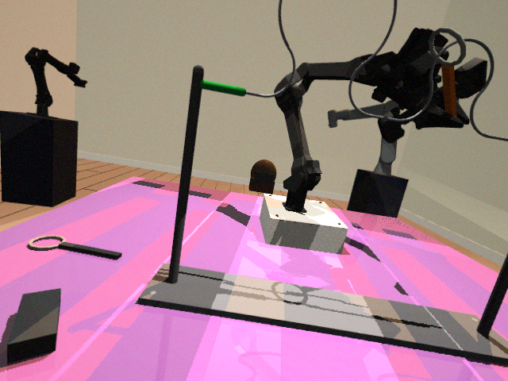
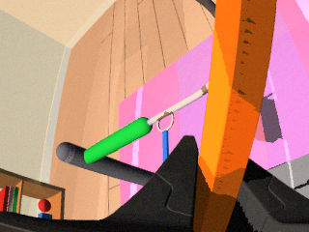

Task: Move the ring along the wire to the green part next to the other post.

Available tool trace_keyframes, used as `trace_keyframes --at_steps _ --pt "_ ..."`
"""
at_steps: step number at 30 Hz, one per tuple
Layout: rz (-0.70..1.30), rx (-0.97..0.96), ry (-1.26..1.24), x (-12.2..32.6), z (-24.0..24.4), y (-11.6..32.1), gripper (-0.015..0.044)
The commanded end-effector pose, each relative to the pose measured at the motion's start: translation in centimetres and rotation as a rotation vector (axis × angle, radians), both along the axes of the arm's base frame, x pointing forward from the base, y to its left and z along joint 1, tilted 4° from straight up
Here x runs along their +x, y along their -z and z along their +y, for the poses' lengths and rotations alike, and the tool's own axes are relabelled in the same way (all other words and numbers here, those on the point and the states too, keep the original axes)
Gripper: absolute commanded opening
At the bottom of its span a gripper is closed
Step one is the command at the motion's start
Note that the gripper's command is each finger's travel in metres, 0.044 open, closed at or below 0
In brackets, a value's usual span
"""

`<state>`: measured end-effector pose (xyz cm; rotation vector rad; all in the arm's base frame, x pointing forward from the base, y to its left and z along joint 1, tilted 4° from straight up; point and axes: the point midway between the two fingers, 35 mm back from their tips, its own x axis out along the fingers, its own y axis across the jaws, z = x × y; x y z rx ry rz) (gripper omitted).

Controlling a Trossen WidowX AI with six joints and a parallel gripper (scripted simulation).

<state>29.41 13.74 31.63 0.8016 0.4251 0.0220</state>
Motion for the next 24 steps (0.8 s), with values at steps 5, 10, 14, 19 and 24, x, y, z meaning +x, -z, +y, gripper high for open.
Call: trace_keyframes --at_steps 5,10,14,19,24 --pt "0.024 -0.181 0.017 0.0 -0.9 0.8 -0.0150" --pt "0.039 -0.297 0.028 -0.1 -1.5 1.3 -0.0150" --pt "0.051 -0.390 0.037 -0.1 -2.1 1.6 -0.0150" --pt "0.066 -0.505 0.048 -0.2 -2.8 1.9 -0.0150" --pt "0.081 -0.621 0.058 -0.2 -3.6 2.2 -0.0150"
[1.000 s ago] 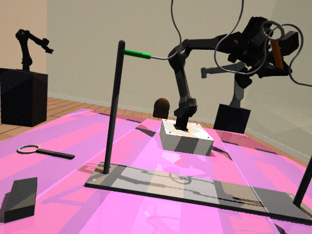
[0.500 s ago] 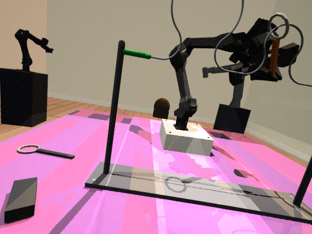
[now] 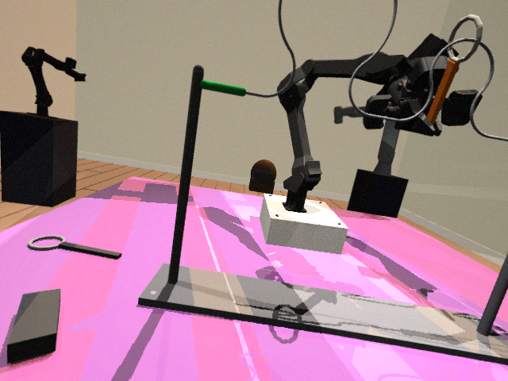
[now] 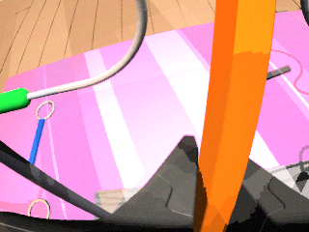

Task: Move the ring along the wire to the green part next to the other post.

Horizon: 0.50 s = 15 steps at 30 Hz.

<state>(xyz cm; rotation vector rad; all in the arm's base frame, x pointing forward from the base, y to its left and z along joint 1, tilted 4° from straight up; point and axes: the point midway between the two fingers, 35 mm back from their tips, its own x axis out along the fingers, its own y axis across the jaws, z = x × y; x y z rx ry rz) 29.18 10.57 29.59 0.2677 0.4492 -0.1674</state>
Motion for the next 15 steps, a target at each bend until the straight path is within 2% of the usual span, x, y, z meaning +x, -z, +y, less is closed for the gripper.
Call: trace_keyframes --at_steps 1,15 --pt "0.013 -0.090 0.009 0.0 -0.6 0.2 -0.0150" --pt "0.055 -0.415 0.039 -0.3 -2.8 0.3 -0.0150"
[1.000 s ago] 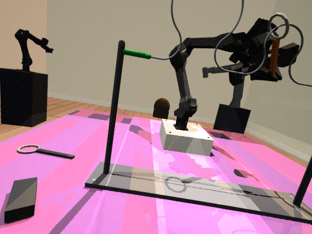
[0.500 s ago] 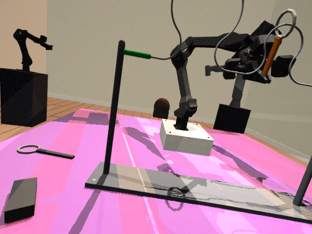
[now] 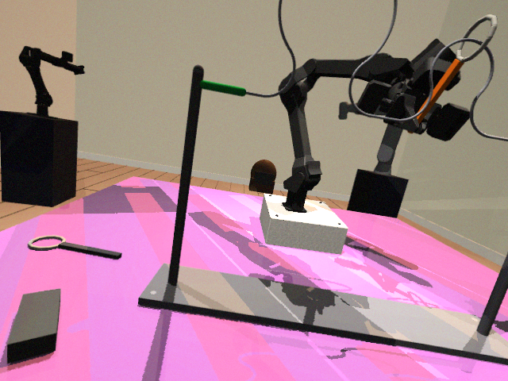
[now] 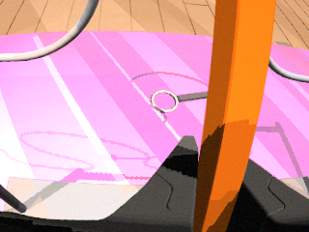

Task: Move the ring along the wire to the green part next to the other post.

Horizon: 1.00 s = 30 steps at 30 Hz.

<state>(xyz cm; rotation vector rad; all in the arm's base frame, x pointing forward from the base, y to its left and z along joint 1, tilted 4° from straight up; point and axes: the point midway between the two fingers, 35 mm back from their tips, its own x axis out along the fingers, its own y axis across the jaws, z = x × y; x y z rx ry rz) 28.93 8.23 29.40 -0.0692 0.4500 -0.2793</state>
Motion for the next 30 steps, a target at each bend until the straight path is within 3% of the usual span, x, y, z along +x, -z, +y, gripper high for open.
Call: trace_keyframes --at_steps 1,30 --pt "0.015 -0.091 0.009 -0.1 -0.6 0.1 -0.0150" --pt "0.098 -0.733 0.066 -0.8 -4.4 -1.9 -0.0150"
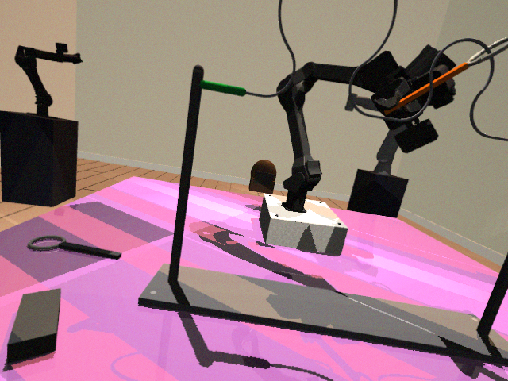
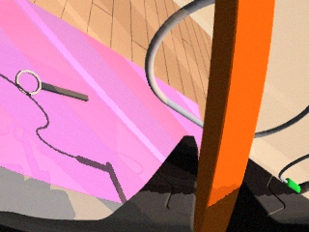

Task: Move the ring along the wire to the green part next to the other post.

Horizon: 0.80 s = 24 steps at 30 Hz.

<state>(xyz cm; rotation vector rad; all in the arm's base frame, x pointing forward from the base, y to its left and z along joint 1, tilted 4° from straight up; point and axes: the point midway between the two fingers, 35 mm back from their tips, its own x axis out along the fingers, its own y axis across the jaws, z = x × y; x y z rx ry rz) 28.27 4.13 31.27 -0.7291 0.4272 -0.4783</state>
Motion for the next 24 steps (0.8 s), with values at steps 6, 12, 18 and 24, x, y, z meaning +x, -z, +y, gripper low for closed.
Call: trace_keyframes --at_steps 6,12,18,24 --pt "0.029 -0.192 0.020 -0.2 -0.9 -0.8 -0.0150" --pt "0.043 -0.304 0.028 -0.3 -1.3 -1.4 -0.0150" --pt "0.055 -0.403 0.035 -0.3 -1.5 -2.0 -0.0150" --pt "0.069 -0.500 0.043 -0.4 -1.8 -2.6 -0.0150"
